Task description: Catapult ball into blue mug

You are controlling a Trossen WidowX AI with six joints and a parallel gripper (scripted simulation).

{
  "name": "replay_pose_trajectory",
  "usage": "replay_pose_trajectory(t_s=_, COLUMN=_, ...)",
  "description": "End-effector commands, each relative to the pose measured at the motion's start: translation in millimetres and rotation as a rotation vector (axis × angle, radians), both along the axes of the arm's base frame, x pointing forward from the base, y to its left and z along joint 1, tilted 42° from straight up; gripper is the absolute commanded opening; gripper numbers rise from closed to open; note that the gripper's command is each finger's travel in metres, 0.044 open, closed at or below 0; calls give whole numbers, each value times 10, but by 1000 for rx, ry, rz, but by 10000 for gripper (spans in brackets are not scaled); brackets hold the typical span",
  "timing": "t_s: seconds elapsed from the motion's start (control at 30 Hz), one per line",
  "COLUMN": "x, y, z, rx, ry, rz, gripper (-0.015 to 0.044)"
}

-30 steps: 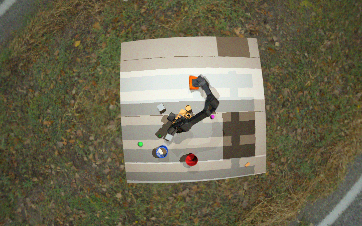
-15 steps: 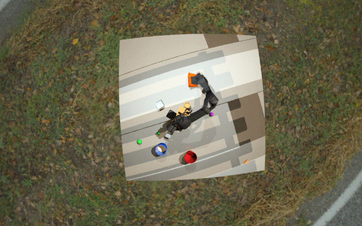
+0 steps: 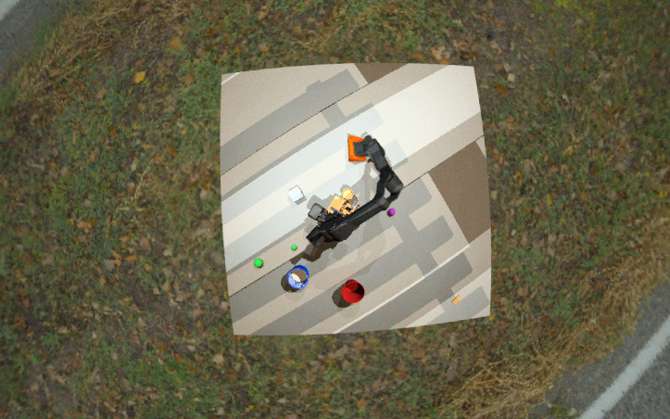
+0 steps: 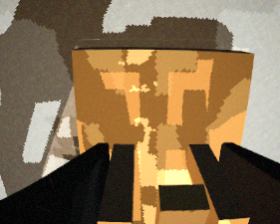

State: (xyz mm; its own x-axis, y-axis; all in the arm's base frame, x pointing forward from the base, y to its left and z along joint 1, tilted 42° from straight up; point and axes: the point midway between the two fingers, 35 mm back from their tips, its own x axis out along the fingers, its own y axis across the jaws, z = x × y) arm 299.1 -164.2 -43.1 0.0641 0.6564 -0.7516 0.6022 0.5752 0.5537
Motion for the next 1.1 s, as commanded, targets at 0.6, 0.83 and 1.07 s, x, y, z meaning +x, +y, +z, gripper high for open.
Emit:
replay_pose_trajectory(t_s=0.6, x=33, y=-1, z=-40, rx=-16, ry=-14, rz=-8, gripper=0)
replay_pose_trajectory(t_s=0.83, x=41, y=76, z=-125, rx=-15, ry=-13, rz=-8, gripper=0)
replay_pose_trajectory(t_s=1.07, x=45, y=154, z=-208, rx=-13, ry=-13, rz=-8, gripper=0)
